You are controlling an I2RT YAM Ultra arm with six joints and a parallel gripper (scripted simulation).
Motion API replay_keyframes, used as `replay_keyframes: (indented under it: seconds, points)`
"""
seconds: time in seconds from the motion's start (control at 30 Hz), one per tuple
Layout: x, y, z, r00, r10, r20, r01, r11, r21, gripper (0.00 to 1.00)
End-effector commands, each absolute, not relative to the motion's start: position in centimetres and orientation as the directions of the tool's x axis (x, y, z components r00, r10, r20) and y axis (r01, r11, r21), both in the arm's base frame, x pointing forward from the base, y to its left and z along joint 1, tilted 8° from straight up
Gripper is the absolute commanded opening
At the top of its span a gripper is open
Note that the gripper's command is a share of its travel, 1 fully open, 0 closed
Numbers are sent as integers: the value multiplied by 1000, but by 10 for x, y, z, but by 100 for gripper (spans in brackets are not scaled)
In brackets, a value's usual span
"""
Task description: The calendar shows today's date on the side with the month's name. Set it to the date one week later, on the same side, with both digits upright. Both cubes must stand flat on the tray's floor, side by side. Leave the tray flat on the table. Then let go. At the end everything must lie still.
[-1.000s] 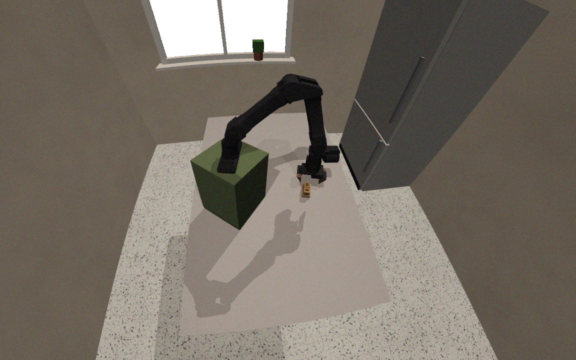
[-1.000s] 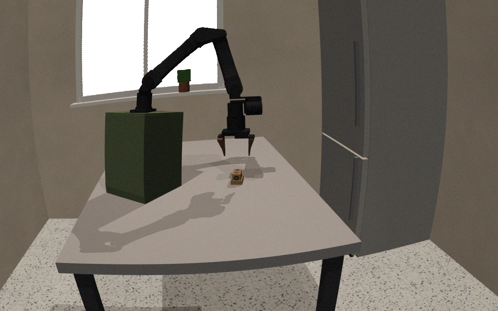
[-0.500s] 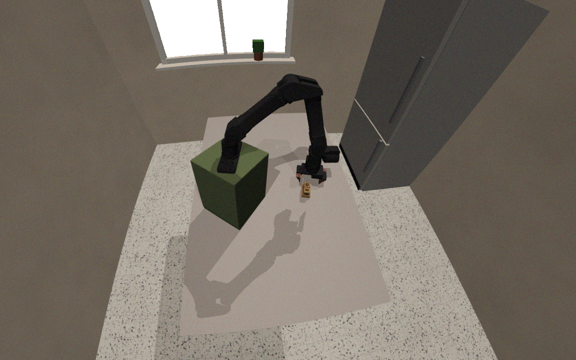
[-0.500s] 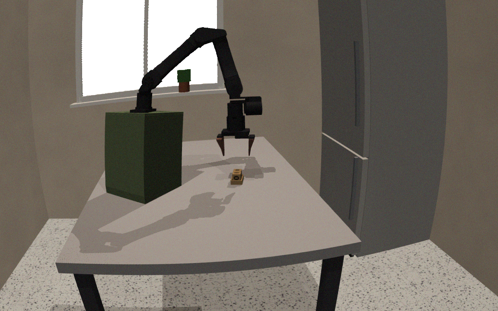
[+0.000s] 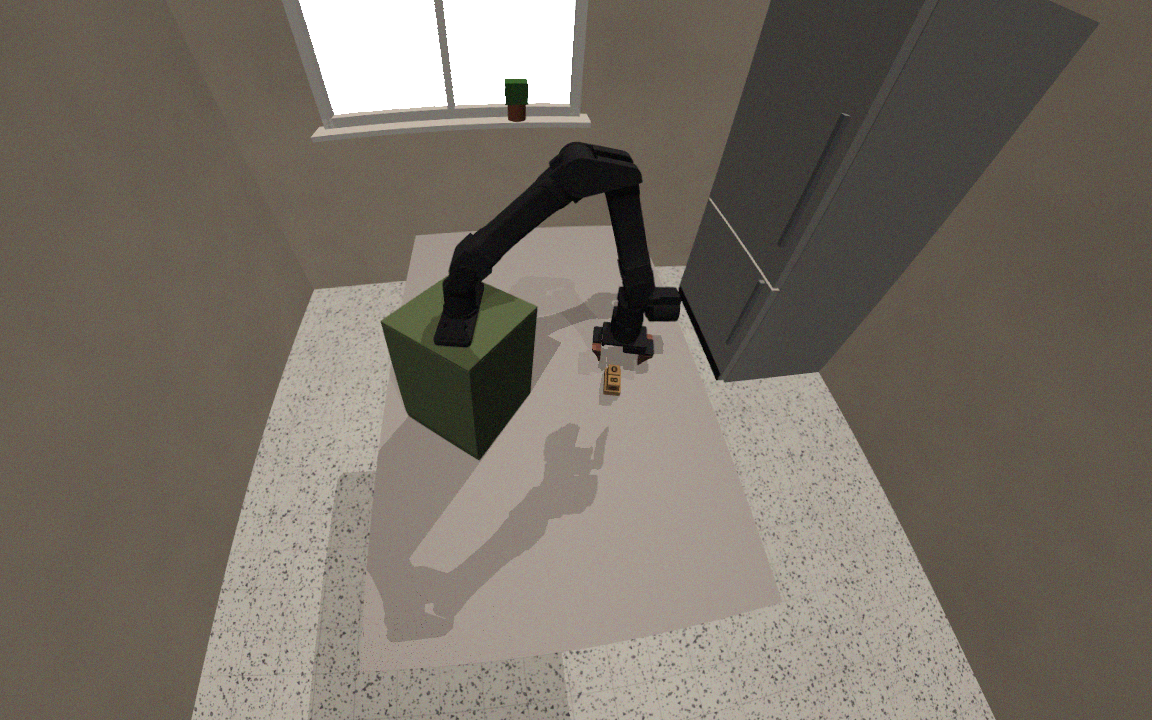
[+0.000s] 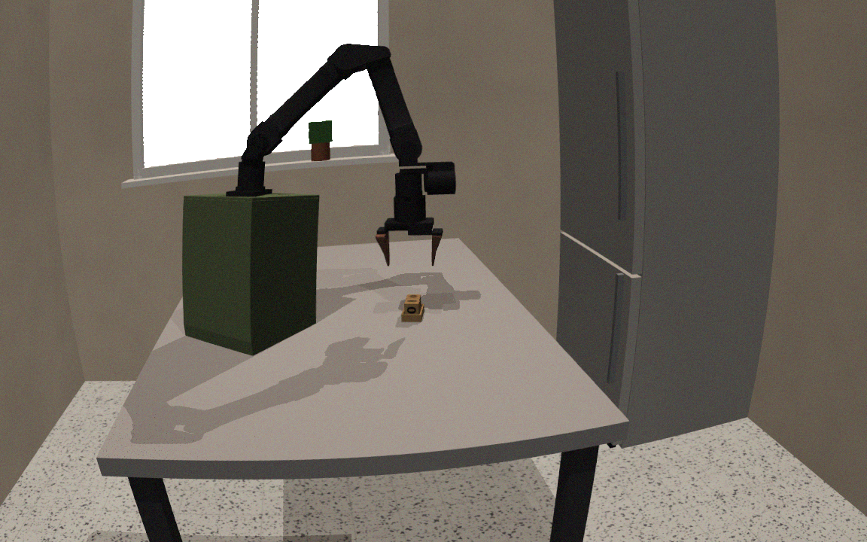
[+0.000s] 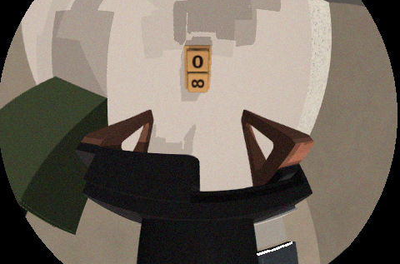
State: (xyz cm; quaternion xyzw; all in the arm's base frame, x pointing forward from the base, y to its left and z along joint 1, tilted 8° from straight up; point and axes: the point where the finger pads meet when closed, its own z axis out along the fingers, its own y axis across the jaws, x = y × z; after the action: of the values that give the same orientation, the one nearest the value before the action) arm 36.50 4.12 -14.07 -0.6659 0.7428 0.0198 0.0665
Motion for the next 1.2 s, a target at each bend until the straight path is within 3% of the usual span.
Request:
replay_keyframes:
  seconds: [0.0,0.47,1.17]
  points:
    - [368,40,-122,-104,-986,-133,-991,114,-69,100]
    - [364,34,-73,-104,-986,-133,-991,114,-69,100]
    - [364,34,-70,-104,-986,-133,-991,114,-69,100]
